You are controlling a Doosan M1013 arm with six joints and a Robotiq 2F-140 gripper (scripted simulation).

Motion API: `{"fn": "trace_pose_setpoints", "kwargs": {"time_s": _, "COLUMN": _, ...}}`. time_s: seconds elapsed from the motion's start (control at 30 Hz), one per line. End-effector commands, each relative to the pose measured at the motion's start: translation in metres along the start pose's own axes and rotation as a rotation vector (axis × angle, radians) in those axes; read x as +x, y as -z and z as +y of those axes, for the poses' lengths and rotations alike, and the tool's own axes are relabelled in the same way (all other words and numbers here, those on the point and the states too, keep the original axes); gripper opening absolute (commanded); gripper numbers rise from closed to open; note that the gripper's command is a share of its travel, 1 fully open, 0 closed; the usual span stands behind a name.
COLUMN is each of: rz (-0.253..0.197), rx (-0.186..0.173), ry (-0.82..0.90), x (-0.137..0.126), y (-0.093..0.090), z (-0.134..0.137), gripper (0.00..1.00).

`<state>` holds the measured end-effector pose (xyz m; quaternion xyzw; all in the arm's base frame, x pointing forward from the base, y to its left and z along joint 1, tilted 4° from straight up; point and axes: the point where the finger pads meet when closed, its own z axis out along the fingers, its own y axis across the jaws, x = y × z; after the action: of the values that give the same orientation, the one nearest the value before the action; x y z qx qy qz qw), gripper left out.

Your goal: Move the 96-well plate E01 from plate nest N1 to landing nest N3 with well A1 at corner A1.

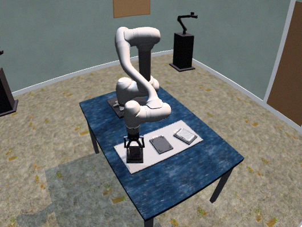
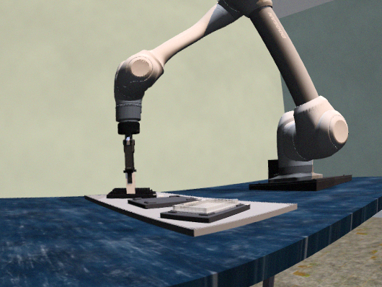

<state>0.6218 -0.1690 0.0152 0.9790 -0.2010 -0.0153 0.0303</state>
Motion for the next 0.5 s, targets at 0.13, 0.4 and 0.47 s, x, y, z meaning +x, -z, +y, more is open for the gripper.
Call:
{"fn": "trace_pose_setpoints", "kwargs": {"time_s": 0.13, "rz": 0.002, "rx": -0.002, "ry": -0.002, "x": 0.000, "y": 0.001, "z": 0.002, "gripper": 0.00}}
{"fn": "trace_pose_setpoints", "kwargs": {"time_s": 0.4, "rz": 0.002, "rx": -0.002, "ry": -0.002, "x": 0.000, "y": 0.013, "z": 0.002, "gripper": 0.00}}
{"fn": "trace_pose_setpoints", "kwargs": {"time_s": 0.47, "rz": 0.002, "rx": -0.002, "ry": -0.002, "x": 0.000, "y": 0.017, "z": 0.002, "gripper": 0.00}}
